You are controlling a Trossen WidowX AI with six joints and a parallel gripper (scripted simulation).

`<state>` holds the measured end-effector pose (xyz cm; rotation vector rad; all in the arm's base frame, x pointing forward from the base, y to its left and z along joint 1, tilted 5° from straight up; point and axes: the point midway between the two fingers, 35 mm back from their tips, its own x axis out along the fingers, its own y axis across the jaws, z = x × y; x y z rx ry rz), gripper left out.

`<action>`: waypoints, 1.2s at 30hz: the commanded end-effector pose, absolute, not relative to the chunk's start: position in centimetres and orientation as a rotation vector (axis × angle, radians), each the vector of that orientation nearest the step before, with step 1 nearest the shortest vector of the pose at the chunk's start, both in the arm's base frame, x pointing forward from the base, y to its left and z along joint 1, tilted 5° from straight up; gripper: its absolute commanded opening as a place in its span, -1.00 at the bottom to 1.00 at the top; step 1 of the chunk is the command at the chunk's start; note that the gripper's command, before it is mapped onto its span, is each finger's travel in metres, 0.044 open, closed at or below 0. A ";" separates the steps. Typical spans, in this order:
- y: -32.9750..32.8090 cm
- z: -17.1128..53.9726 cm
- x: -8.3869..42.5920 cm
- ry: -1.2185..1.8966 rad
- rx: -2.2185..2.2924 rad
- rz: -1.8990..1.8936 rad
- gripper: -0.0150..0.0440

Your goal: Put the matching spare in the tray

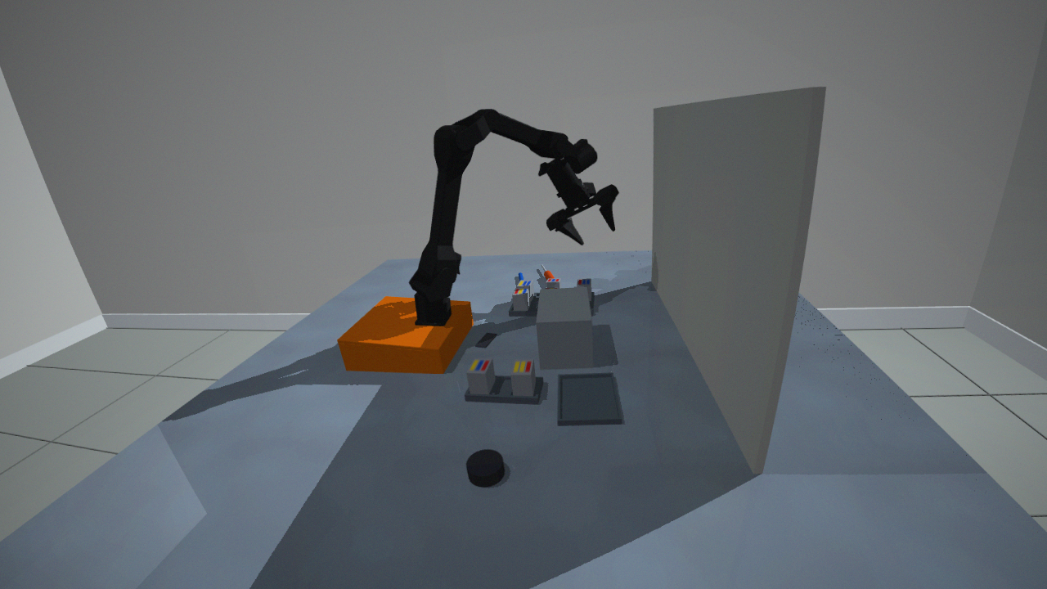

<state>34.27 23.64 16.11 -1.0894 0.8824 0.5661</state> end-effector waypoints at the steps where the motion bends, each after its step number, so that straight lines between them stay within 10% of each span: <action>1: 18.0 17.0 36.5 1.039 -0.895 0.461 1.00; 15: -2.7 21.2 35.1 1.453 -0.037 -0.008 1.00; 36: -1.9 21.0 35.2 1.455 -0.081 0.037 1.00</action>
